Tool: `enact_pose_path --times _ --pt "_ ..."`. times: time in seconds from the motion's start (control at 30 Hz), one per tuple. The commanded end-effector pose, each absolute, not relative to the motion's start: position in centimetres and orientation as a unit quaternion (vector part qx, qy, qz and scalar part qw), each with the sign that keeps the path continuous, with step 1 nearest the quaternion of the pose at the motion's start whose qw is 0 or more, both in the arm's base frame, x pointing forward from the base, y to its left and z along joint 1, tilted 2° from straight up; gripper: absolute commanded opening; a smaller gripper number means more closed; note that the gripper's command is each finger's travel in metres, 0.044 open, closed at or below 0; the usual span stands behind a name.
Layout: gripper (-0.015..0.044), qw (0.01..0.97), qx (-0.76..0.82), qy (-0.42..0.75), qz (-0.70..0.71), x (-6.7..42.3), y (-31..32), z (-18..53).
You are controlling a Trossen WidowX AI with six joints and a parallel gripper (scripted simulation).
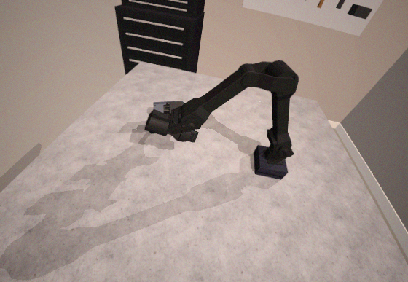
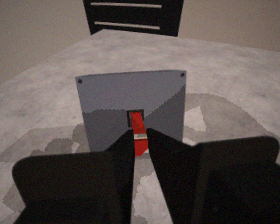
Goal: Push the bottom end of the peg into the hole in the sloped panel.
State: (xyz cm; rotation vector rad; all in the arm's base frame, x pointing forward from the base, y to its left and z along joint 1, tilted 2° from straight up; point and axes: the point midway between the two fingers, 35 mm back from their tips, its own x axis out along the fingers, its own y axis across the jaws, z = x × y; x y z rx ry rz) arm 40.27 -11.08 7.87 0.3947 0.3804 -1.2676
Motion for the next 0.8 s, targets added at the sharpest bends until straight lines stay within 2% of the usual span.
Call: enact_pose_path --times 0.0,0.77 --pt "0.0 0.771 0.181 0.179 -0.583 40.33 -11.24 7.67" --pt "0.0 0.771 0.182 0.175 -0.585 40.58 -12.06 7.39"
